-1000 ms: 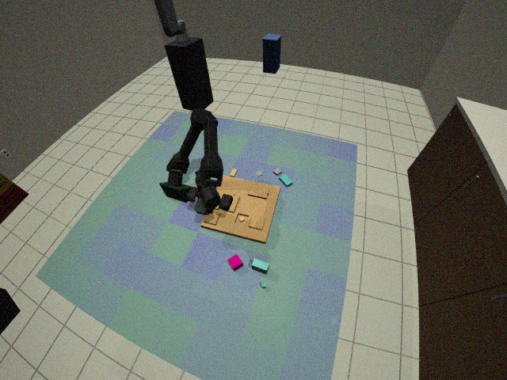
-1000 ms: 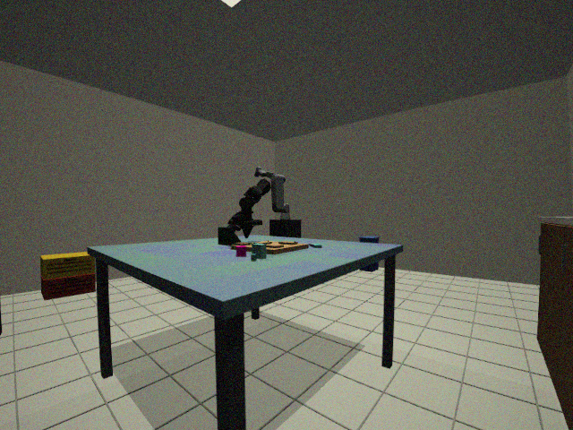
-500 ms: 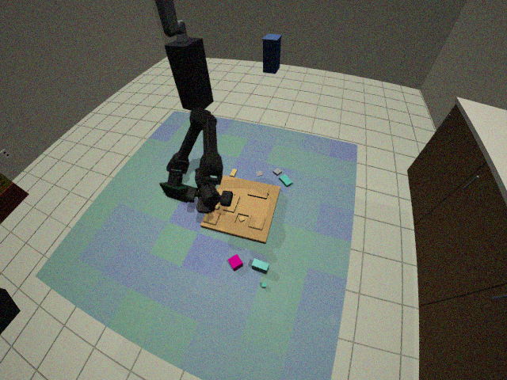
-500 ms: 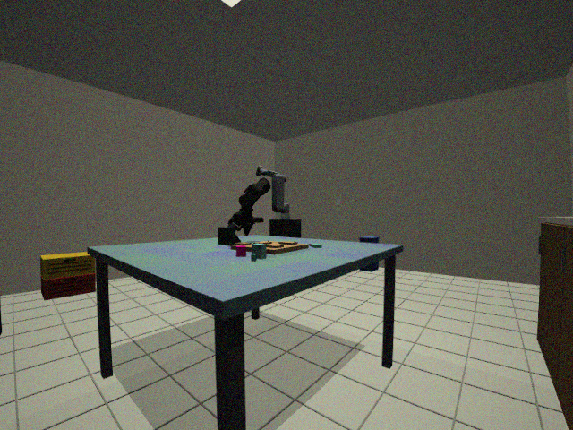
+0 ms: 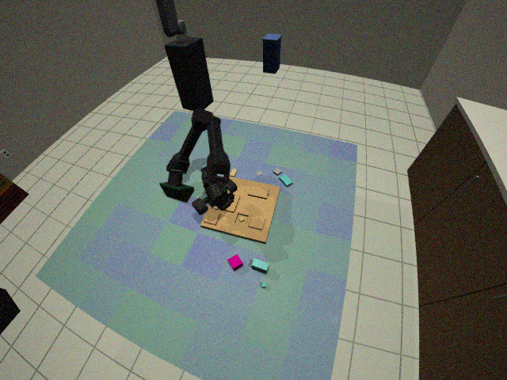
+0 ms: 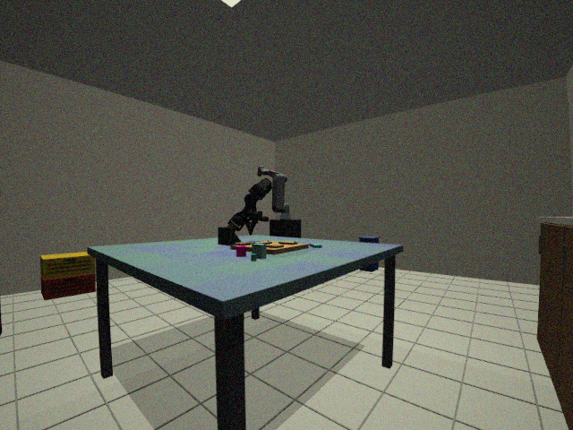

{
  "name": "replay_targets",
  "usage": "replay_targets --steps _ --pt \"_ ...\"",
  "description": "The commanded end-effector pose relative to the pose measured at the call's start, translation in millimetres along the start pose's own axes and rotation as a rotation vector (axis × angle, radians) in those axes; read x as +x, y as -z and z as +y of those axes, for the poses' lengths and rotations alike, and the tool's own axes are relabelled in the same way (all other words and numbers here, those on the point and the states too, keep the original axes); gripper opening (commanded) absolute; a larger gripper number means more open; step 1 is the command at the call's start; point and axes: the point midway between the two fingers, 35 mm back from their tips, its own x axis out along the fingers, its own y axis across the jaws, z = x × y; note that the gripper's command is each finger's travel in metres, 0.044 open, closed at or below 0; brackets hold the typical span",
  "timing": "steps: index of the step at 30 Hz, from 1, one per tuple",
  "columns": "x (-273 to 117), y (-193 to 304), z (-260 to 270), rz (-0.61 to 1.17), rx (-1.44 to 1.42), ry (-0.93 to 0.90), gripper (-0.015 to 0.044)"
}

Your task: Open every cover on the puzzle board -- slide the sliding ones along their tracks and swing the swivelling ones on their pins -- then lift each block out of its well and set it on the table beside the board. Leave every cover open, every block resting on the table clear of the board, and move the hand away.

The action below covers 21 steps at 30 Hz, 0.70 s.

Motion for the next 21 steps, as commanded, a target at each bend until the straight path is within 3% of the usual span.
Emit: replay_targets --steps 1,21 --pt "-7 -23 29 -0.009 -0.922 -0.001 0.0" --pt "-10 -40 61 -0.013 -2.074 0.002 0.0"
